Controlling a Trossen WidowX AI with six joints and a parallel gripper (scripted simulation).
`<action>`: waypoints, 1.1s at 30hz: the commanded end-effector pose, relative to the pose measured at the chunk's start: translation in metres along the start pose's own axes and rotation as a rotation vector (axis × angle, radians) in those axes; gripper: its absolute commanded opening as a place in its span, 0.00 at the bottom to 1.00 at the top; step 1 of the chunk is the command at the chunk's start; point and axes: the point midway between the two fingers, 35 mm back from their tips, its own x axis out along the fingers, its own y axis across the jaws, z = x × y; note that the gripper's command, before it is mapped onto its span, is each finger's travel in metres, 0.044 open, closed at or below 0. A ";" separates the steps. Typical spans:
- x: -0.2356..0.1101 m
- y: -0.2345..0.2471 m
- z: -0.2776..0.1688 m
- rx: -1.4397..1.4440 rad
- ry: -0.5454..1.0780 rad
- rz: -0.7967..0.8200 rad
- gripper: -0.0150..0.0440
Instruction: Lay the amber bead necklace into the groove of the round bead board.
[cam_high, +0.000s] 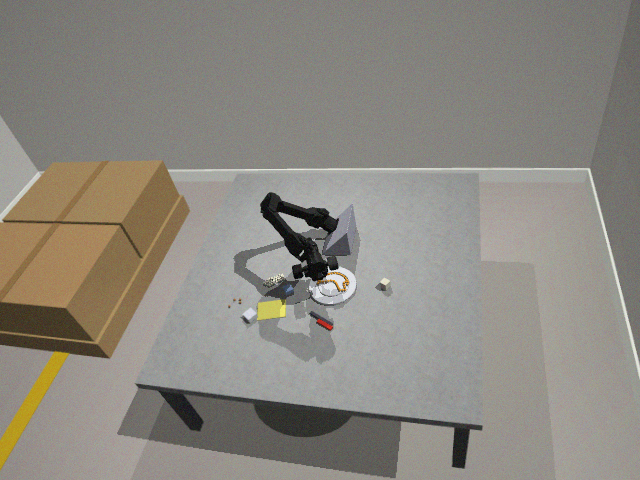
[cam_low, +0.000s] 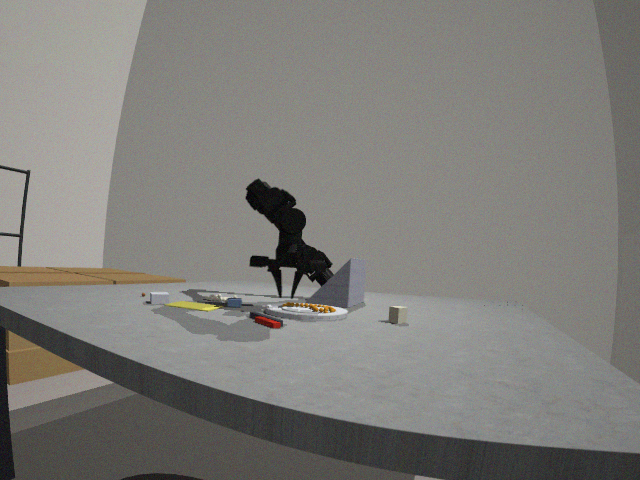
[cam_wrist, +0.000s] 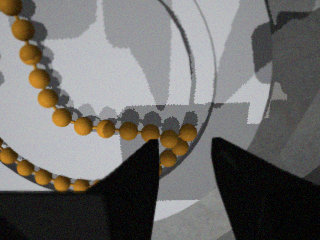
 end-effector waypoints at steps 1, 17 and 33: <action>-0.011 0.009 0.001 0.795 0.007 0.013 0.46; -0.020 0.015 0.001 1.476 0.012 0.010 0.46; -0.022 0.017 0.001 1.818 0.014 0.007 0.46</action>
